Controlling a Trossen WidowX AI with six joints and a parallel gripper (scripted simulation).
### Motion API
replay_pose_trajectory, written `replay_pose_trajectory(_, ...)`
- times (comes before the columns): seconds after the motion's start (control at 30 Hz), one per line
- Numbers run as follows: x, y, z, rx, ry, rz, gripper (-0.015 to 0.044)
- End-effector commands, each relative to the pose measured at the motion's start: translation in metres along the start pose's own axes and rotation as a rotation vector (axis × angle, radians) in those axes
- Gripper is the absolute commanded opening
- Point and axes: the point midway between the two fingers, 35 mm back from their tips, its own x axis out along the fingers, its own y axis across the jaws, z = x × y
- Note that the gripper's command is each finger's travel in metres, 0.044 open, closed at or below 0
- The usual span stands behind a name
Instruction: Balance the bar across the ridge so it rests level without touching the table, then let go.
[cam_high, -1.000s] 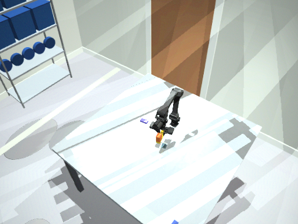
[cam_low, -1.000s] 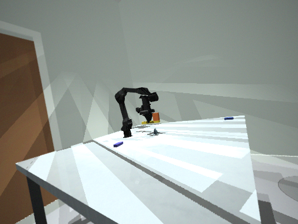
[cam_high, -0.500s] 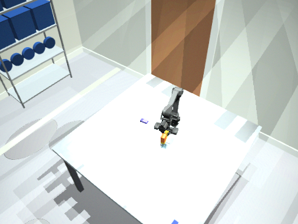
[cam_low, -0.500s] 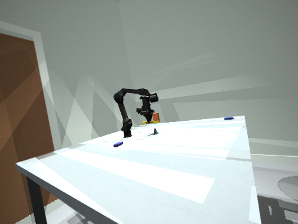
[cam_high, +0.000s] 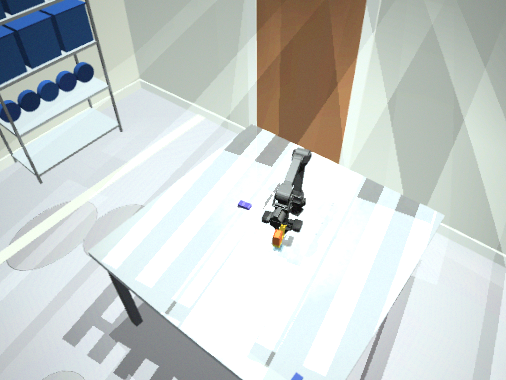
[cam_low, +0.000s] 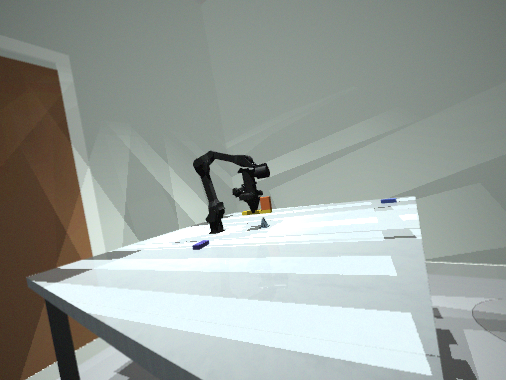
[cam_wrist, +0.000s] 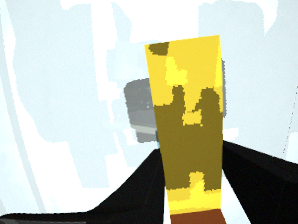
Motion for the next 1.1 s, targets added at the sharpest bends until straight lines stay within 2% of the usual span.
replay_pose_trajectory(0.0,0.0072,0.0005,0.0002,0.001,0.000,0.000,0.0000)
replay_pose_trajectory(1.07,0.0165,0.0009,0.0004,0.001,0.000,0.000,0.0000)
